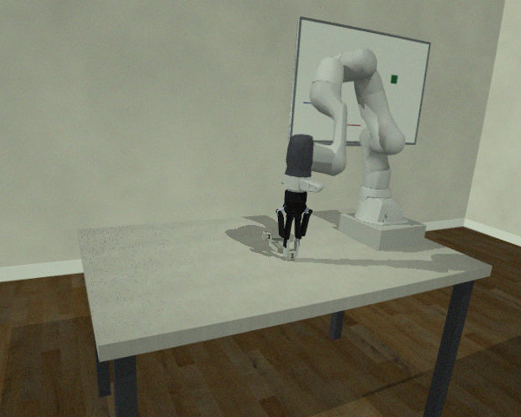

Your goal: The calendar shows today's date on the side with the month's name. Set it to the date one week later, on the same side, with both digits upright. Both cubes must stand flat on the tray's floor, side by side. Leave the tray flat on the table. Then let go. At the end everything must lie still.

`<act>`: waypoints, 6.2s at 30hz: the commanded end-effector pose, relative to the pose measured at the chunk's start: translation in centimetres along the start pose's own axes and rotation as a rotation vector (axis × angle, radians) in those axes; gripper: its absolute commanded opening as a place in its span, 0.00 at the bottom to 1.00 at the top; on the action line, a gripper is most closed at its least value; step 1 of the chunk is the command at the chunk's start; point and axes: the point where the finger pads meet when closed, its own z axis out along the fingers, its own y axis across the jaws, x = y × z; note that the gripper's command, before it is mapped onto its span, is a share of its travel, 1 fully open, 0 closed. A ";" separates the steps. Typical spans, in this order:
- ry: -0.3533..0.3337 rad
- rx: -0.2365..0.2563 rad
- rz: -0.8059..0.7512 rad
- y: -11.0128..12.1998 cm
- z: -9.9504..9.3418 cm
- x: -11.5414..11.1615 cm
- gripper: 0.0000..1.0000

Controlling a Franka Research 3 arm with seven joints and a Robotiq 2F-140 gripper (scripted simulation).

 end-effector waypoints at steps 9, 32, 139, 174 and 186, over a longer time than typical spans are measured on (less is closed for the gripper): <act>0.000 0.000 0.006 0.0 0.0 0.0 0.16; 0.000 0.000 0.006 -0.1 0.0 -0.1 0.16; 0.000 0.000 0.006 -0.2 0.4 -0.1 0.16; 0.000 0.000 0.006 -0.2 0.4 -0.1 0.16; 0.000 0.000 0.006 -0.2 0.4 -0.1 0.23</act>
